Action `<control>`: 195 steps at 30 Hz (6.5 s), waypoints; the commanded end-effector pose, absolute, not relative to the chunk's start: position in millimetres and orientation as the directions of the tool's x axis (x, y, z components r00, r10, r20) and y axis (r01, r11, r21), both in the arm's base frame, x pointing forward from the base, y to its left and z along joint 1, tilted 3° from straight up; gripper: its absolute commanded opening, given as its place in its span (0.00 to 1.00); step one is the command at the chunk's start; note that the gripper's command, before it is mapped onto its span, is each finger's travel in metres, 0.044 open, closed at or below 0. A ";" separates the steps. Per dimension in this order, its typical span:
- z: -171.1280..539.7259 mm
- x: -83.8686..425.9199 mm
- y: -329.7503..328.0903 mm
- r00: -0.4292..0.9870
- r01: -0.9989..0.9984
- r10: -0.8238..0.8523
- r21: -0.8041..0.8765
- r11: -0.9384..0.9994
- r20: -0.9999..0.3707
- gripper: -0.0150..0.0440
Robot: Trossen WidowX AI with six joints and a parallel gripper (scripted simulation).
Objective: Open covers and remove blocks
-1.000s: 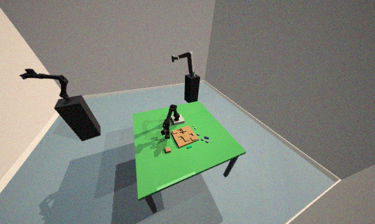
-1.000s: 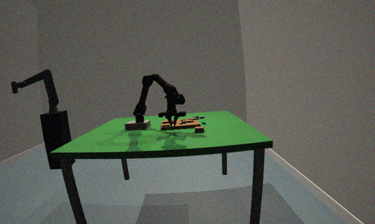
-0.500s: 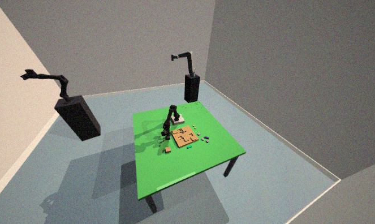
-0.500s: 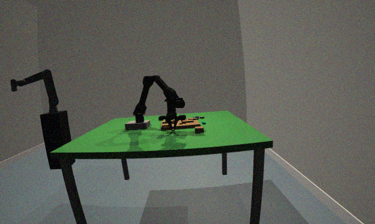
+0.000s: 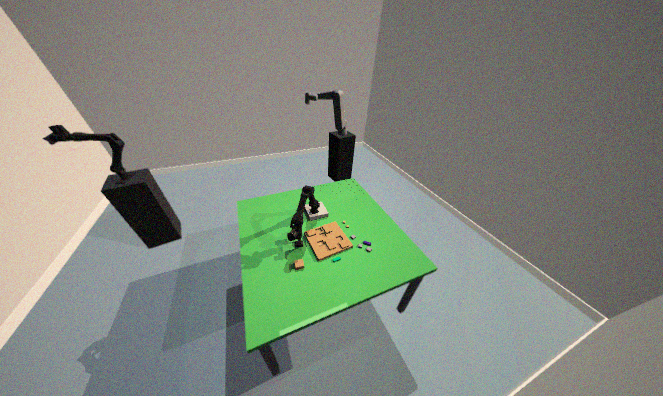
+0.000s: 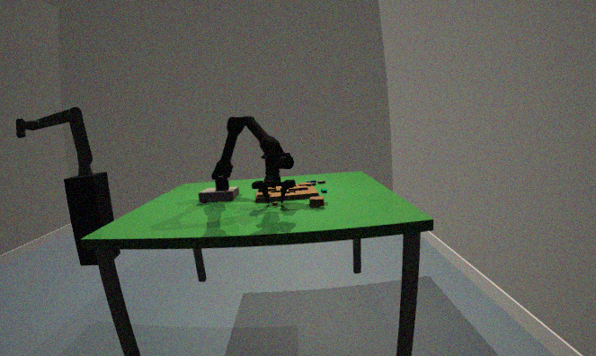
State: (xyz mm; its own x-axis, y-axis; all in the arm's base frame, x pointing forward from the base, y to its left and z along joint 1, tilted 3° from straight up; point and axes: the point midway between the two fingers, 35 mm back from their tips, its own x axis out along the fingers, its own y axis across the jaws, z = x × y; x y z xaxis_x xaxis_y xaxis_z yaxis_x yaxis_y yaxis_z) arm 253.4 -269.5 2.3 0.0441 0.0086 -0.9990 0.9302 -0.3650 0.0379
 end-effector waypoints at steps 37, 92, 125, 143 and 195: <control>80.0 275.8 -243.5 0.048 0.939 0.013 0.050 0.342 -0.999 0.64; 52.2 349.9 -132.9 0.056 -0.964 0.026 -0.048 0.260 -0.998 0.25; 21.8 347.0 -123.9 0.056 -0.965 0.027 -0.047 0.259 -0.998 0.25; 21.8 344.5 -119.3 0.056 -0.850 0.027 -0.033 0.526 -0.998 0.25; 79.2 342.1 -123.0 0.056 0.375 0.026 0.045 0.926 -0.998 0.50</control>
State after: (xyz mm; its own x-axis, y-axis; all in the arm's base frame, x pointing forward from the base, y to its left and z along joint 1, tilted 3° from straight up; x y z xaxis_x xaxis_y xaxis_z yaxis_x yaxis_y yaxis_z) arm 341.5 -122.9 71.6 0.0461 0.0275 -0.9986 0.2950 0.9547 0.0399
